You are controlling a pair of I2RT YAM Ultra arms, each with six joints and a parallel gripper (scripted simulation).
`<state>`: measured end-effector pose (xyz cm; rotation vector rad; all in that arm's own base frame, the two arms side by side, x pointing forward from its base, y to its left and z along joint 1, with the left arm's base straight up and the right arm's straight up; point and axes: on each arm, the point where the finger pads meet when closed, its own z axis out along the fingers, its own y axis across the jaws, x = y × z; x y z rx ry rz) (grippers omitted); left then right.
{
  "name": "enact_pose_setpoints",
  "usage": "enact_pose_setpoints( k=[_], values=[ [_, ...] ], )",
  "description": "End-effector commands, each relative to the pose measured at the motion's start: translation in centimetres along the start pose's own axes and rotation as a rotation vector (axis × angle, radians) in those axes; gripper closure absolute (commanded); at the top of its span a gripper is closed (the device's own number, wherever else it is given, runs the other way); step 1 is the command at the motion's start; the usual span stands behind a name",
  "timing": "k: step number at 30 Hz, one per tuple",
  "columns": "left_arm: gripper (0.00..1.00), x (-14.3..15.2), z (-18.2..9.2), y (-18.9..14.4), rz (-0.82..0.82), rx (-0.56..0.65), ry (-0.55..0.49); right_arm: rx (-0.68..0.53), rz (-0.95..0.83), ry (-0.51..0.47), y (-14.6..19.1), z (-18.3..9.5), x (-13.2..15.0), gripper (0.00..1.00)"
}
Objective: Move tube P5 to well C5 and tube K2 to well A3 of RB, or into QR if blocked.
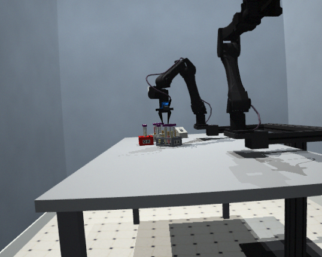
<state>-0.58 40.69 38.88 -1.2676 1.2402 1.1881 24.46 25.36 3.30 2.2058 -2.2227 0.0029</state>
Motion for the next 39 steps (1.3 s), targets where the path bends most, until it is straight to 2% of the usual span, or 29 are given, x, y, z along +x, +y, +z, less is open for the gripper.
enact_pose_setpoints(
  k=[1, 3, 11, 12, 39],
  values=[
    [1.0, -2.65, -1.07, 0.15, 0.006, 0.0, -0.059, 0.001, 0.008, -0.007, -0.52, 0.45, 0.18, 0.7],
    [1.0, -2.65, -1.07, 0.15, 0.006, 0.0, -0.059, 0.017, 0.008, -0.024, -0.58, -0.34, 0.11, 0.7],
    [1.0, -2.65, -1.07, 0.15, 0.006, 0.0, -0.059, 0.005, 0.009, -0.011, -0.36, 0.51, 0.33, 0.7],
    [1.0, -2.65, -1.07, 0.15, 0.006, 0.0, -0.059, 0.012, 0.003, -0.015, -0.37, 0.02, -0.12, 1.0],
    [1.0, -2.65, -1.07, 0.15, 0.006, 0.0, -0.059, 0.012, 0.003, -0.015, -0.37, 0.02, -0.12, 1.0]
  ],
)
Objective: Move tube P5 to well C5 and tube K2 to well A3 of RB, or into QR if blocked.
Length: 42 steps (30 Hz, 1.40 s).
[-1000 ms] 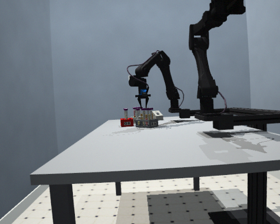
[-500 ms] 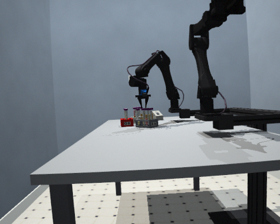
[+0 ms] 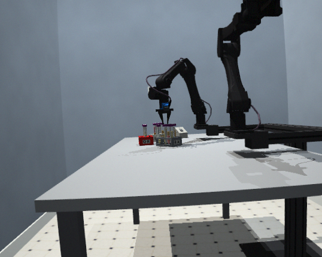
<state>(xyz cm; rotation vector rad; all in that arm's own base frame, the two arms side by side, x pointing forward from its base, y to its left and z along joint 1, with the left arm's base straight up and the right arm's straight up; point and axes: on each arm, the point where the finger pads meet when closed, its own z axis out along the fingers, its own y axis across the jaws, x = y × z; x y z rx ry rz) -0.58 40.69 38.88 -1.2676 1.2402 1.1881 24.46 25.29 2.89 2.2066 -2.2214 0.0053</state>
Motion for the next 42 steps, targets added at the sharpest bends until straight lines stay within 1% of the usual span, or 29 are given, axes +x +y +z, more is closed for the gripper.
enact_pose_setpoints(
  k=[1, 3, 7, 14, 15, 29, 32, 36, 42],
  values=[
    [1.0, -2.6, -1.1, 0.2, 0.006, 0.0, -0.059, 0.011, 0.004, -0.016, -0.4, -0.4, -0.2, 1.0],
    [1.0, -2.6, -1.1, 0.2, 0.006, 0.0, -0.059, 0.022, 0.009, -0.036, -0.9, -0.8, -0.4, 1.0],
    [1.0, -2.6, -1.1, 0.2, 0.006, 0.0, -0.059, 0.025, 0.009, -0.04, -0.9, -1.7, -0.4, 1.0],
    [1.0, -2.6, -1.1, 0.2, 0.006, 0.0, -0.059, 0.024, 0.009, -0.038, -0.9, -1.9, -0.3, 1.0],
    [1.0, -2.6, -1.1, 0.2, 0.006, 0.0, -0.059, 0.016, 0.009, -0.031, -0.8, -1.6, -0.3, 1.0],
    [1.0, -2.6, -1.1, 0.2, 0.006, 0.0, -0.059, 0.025, 0.009, -0.04, -0.9, -2.6, -0.3, 1.0],
    [1.0, -2.6, -1.1, 0.2, 0.006, 0.0, -0.059, 0.014, 0.009, -0.029, -0.8, -2.2, -0.3, 1.0],
    [1.0, -2.6, -1.1, 0.2, 0.006, 0.0, -0.059, 0.025, 0.009, -0.04, -0.9, -3.2, -0.3, 1.0],
    [1.0, -2.6, -1.1, 0.2, 0.006, 0.0, -0.059, 0.025, 0.009, -0.04, -0.8, -3.9, -0.3, 1.0]
  ],
)
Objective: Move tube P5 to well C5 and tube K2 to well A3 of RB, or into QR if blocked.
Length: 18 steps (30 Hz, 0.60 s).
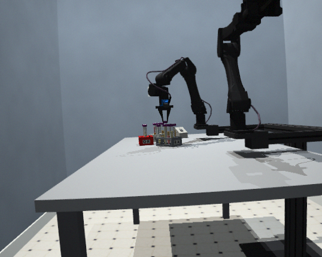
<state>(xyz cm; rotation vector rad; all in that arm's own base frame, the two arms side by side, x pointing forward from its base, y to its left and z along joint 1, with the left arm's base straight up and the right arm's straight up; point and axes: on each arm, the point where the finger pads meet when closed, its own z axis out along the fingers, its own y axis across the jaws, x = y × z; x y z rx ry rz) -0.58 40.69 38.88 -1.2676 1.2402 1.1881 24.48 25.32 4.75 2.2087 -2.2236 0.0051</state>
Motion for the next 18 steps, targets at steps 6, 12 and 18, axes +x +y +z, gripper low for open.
enact_pose_setpoints(
  k=[6, 12, 18],
  values=[
    [1.0, -2.6, -1.1, 0.2, 0.006, 0.0, -0.059, 0.023, 0.009, -0.037, -0.8, -2.5, -0.2, 1.0],
    [1.0, -2.6, -1.1, 0.2, 0.006, 0.0, -0.059, 0.023, 0.009, -0.037, -0.7, -3.1, -0.2, 1.0],
    [1.0, -2.6, -1.1, 0.2, 0.006, 0.0, -0.059, 0.023, 0.009, -0.037, -0.7, -3.7, -0.1, 1.0]
  ],
)
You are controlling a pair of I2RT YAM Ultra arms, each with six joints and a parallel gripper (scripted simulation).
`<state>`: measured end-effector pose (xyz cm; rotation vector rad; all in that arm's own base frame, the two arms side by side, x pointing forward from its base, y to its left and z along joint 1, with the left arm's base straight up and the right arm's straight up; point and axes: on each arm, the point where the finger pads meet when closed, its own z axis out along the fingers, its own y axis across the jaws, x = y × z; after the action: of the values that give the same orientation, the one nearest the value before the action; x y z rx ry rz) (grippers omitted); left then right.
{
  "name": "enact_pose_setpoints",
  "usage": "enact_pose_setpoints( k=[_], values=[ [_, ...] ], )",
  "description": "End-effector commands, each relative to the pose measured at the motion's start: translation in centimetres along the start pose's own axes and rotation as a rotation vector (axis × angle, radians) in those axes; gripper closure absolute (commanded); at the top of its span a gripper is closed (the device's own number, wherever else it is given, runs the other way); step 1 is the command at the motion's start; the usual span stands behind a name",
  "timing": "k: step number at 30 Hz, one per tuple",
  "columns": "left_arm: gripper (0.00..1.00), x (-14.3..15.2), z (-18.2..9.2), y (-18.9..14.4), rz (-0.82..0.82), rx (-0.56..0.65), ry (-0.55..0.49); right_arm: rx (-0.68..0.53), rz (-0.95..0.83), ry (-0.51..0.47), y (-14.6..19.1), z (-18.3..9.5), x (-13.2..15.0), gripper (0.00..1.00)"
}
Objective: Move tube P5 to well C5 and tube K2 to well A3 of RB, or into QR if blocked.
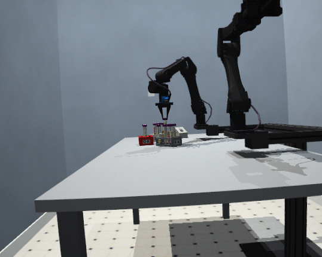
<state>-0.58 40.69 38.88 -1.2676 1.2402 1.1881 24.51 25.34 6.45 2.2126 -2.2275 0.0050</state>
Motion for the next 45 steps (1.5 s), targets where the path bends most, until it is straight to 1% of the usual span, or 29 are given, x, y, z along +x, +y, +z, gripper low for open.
enact_pose_setpoints(
  k=[1, 5, 6, 9, 20, 24, 37, 40, 41, 45],
  values=[
    [1.0, -2.6, -1.1, 0.2, 0.006, 0.0, -0.059, 0.019, 0.009, -0.033, -0.6, -2.1, -0.1, 1.0],
    [1.0, -2.6, -1.1, 0.2, 0.006, 0.0, -0.059, 0.019, 0.009, -0.033, -0.6, -2.3, -0.1, 1.0],
    [1.0, -2.6, -1.1, 0.2, 0.006, 0.0, -0.059, 0.008, 0.009, -0.023, -0.6, -1.9, 0.0, 1.0],
    [1.0, -2.6, -1.1, 0.2, 0.006, 0.0, -0.059, 0.019, 0.009, -0.033, -0.6, -2.6, 0.0, 1.0],
    [1.0, -2.6, -1.1, 0.2, 0.006, 0.0, -0.059, 0.019, 0.009, -0.033, -0.5, -3.8, 0.0, 1.0],
    [1.0, -2.6, -1.1, 0.2, 0.006, 0.0, -0.059, 0.014, 0.009, -0.028, -0.5, -3.8, 0.0, 1.0],
    [1.0, -2.6, -1.1, 0.2, 0.006, 0.0, -0.059, 0.019, 0.009, -0.033, -0.5, -5.3, 0.1, 1.0],
    [1.0, -2.6, -1.1, 0.2, 0.006, 0.0, -0.059, 0.019, 0.009, -0.033, -0.4, -5.3, 0.2, 1.0],
    [1.0, -2.6, -1.1, 0.2, 0.006, 0.0, -0.059, -0.011, 0.01, -0.003, 0.5, -4.3, 1.1, 1.0],
    [1.0, -2.6, -1.1, 0.2, 0.006, 0.0, -0.059, -0.009, 0.012, -0.005, 0.9, -4.2, 1.4, 1.0]
  ],
)
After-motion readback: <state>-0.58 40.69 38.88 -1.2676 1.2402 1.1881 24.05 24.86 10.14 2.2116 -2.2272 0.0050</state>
